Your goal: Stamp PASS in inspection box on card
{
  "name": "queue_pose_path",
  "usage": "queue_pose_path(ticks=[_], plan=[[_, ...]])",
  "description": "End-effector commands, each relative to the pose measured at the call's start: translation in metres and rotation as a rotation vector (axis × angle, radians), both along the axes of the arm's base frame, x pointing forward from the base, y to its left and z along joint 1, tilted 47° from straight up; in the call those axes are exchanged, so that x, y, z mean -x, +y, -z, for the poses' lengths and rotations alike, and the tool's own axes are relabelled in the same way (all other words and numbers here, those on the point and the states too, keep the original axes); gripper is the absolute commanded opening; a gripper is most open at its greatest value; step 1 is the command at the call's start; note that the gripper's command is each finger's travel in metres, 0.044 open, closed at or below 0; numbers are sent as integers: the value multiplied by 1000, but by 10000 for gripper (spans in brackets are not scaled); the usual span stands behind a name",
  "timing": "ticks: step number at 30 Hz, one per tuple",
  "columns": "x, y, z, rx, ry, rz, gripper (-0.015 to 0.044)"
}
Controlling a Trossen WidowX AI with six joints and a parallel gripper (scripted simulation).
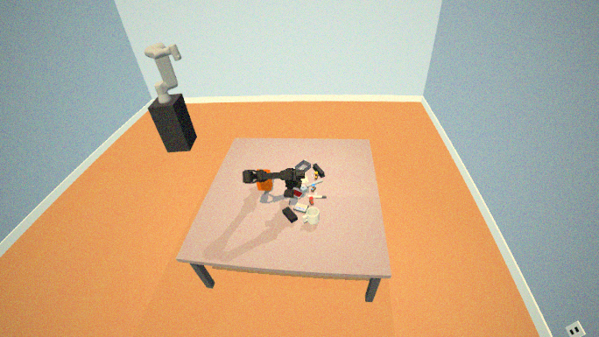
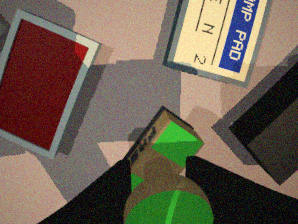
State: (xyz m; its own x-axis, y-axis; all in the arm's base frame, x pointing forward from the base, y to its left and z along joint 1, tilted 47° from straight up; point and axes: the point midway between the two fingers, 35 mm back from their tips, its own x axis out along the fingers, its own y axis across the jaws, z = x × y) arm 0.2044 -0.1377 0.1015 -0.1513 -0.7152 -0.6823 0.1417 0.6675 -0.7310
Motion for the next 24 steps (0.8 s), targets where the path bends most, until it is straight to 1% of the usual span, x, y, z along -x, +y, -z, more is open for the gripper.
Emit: queue_pose_path(ticks=[1,7,24], plan=[[-1,2,-3,5,-6,-1,0],[-3,5,-2,5,-6,-1,0],[-36,51,51,3,-8,-1,0]])
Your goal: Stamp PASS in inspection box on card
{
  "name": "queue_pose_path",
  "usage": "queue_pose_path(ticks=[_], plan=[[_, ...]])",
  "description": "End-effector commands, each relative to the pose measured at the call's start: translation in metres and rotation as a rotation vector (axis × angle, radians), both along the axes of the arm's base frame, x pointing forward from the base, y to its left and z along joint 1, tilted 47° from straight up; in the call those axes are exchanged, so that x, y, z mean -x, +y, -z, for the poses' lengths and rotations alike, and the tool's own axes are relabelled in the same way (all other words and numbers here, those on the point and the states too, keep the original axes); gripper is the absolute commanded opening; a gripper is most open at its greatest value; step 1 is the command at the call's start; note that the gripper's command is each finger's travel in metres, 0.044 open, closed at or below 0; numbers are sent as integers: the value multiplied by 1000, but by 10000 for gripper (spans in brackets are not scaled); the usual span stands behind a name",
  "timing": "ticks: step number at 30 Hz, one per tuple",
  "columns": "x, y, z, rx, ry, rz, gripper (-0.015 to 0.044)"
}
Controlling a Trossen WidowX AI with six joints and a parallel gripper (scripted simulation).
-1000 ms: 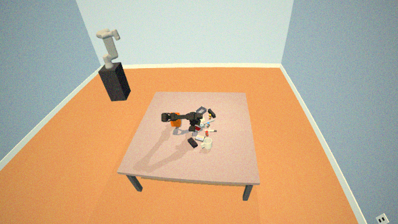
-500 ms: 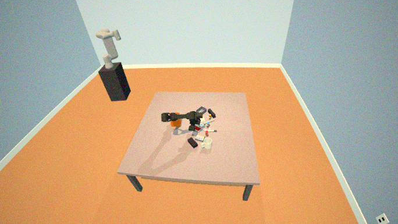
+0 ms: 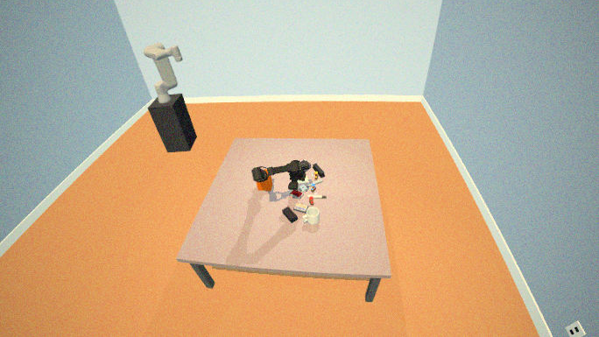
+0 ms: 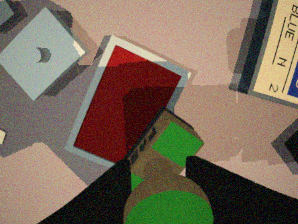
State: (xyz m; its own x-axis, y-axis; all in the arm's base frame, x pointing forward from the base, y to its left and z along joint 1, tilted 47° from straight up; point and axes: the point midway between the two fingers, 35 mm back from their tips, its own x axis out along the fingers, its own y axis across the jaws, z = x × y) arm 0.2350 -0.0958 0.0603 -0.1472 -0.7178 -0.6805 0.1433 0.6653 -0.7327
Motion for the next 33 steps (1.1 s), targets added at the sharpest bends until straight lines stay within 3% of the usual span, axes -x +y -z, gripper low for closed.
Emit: queue_pose_path(ticks=[1,33], plan=[[-6,10,10,0,-4,1,0],[-4,-3,23,-2,-5,1,0]])
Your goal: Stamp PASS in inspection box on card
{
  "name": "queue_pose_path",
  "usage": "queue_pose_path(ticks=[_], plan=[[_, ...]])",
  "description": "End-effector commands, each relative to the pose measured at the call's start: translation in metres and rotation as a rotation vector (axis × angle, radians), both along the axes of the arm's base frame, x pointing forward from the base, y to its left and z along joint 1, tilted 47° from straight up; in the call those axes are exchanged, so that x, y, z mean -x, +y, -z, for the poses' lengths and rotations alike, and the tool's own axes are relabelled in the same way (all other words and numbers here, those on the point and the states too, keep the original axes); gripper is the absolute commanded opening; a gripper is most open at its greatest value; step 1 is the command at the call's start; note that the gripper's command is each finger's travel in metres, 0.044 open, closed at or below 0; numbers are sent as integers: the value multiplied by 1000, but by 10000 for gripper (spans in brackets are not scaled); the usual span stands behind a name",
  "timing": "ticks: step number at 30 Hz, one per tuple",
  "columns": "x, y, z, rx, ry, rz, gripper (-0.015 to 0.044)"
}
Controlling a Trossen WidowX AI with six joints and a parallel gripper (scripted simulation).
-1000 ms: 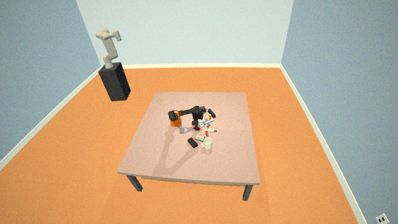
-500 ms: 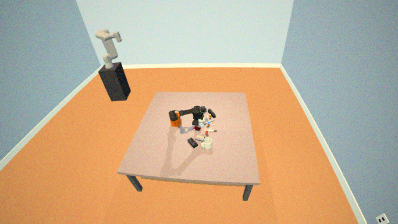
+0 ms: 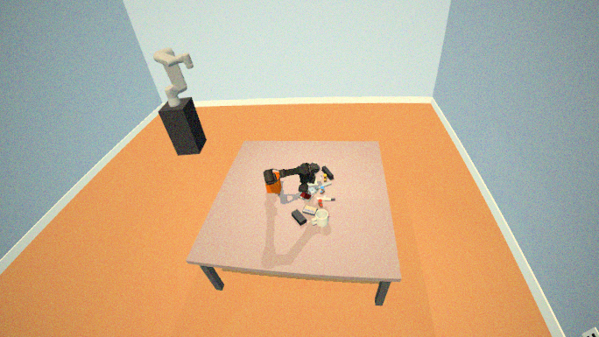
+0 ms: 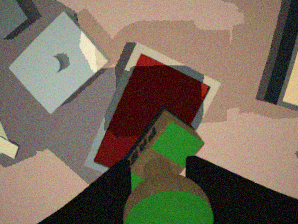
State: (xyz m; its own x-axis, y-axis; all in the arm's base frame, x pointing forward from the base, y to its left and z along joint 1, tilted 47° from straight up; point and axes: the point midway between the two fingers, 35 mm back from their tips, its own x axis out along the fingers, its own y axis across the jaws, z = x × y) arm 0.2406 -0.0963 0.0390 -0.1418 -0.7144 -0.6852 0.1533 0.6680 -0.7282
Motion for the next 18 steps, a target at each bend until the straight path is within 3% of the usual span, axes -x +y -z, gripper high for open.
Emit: queue_pose_path(ticks=[1,18], plan=[[1,-3,2,3,6,-2,0],[3,-11,10,3,6,-1,0]])
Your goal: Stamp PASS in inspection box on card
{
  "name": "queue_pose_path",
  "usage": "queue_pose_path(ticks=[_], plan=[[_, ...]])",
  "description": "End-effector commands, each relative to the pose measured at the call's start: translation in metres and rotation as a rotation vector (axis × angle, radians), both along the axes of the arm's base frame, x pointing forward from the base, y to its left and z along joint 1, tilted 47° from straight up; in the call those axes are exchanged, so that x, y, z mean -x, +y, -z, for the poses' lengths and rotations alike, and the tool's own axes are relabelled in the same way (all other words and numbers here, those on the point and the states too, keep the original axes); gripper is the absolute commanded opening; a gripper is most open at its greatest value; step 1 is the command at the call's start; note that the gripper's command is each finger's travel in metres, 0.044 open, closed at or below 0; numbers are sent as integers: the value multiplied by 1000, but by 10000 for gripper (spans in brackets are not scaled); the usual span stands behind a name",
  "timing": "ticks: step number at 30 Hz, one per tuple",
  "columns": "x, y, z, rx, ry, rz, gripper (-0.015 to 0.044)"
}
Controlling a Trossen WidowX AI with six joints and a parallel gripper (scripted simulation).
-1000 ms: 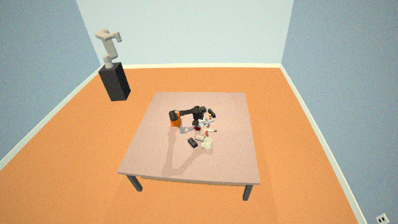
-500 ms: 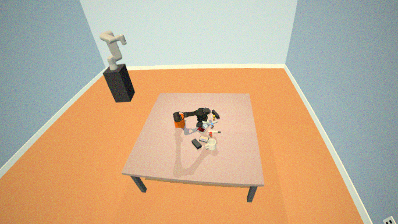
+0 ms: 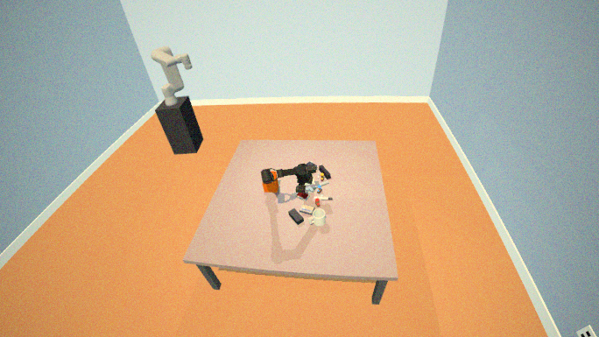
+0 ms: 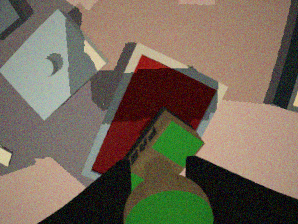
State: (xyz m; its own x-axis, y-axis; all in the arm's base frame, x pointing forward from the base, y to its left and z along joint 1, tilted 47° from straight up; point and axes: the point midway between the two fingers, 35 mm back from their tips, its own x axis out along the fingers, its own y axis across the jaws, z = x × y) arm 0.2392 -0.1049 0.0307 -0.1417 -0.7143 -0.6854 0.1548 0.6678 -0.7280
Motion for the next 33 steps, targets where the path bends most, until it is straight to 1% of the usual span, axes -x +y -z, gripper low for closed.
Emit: queue_pose_path(ticks=[1,33], plan=[[2,-3,2,3,7,-2,0],[6,-18,16,6,6,1,0]])
